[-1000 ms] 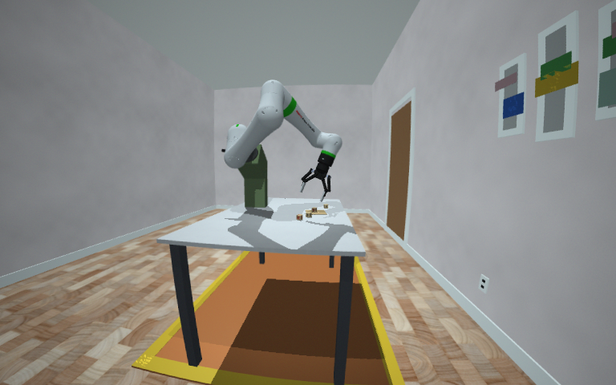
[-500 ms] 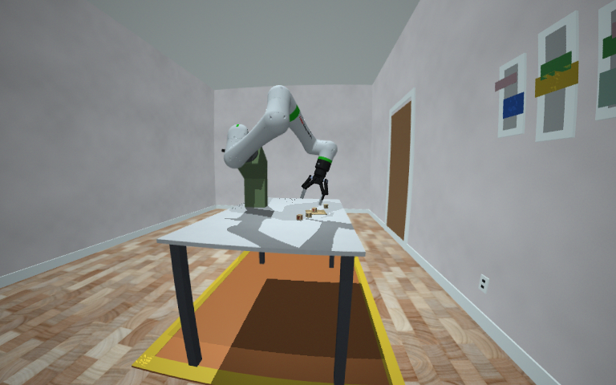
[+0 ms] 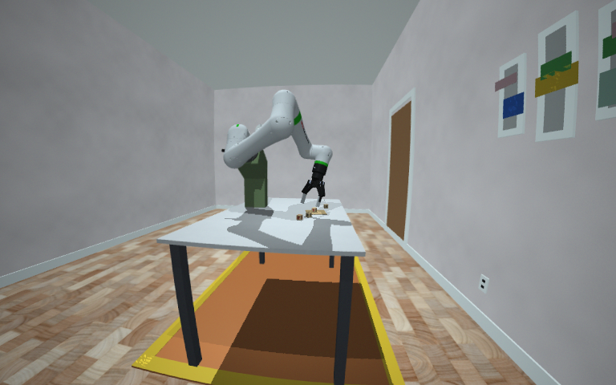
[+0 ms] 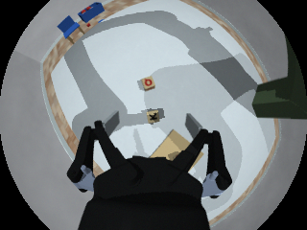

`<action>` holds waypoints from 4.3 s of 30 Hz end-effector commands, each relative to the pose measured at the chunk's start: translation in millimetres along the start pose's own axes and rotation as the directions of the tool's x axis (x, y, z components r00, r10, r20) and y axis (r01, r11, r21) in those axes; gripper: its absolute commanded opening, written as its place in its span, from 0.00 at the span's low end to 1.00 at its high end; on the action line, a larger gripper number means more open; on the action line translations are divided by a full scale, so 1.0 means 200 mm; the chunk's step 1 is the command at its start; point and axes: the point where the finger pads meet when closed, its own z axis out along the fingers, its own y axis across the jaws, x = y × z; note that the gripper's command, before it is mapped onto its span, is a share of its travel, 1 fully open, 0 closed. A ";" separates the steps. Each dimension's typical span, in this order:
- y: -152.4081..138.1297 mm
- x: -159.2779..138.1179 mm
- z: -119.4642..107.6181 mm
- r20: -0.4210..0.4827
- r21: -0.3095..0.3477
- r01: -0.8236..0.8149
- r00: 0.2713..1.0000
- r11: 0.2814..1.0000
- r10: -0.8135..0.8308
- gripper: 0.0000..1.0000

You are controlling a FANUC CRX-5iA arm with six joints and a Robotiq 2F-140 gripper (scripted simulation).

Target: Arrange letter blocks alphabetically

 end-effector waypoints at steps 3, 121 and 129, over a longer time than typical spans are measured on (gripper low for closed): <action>0.01 -0.01 0.01 0.001 0.010 -0.018 1.000 1.000 0.018 1.00; 0.15 -0.08 -0.19 0.180 0.062 0.190 0.963 0.980 -0.199 1.00; 0.37 -0.37 -0.46 0.286 0.131 0.338 0.888 0.932 -0.362 1.00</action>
